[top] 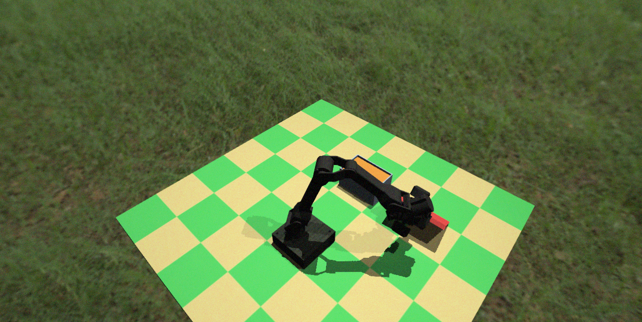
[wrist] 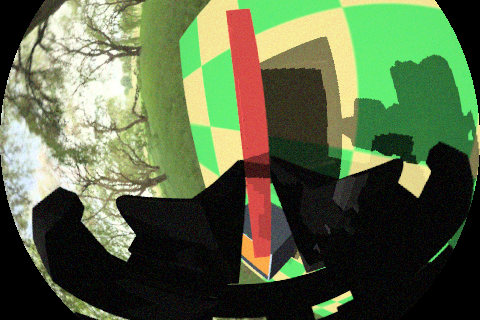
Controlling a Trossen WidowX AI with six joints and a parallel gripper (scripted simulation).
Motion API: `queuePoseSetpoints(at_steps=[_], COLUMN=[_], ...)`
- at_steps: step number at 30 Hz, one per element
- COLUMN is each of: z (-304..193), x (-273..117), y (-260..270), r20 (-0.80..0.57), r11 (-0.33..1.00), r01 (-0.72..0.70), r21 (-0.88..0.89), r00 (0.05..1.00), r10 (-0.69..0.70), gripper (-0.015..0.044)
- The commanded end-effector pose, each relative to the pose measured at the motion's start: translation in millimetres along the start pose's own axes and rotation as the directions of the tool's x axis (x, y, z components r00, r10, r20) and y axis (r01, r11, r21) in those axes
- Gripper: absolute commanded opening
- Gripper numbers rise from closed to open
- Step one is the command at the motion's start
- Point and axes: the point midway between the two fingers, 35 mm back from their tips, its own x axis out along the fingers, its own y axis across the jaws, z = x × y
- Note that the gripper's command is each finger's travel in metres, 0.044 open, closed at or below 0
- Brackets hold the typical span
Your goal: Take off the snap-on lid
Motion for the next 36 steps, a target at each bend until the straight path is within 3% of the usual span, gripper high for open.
queuePoseSetpoints(at_steps=[1,36], z=[0,0], x=[2,20], y=[0,-22], r20=[-0.002,-0.002], r11=[1.0,1.0], r01=[-0.008,-0.007], r21=[-0.003,-0.003], r00=[1.0,1.0], r10=[0.008,0.007], gripper=[0.0,0.0])
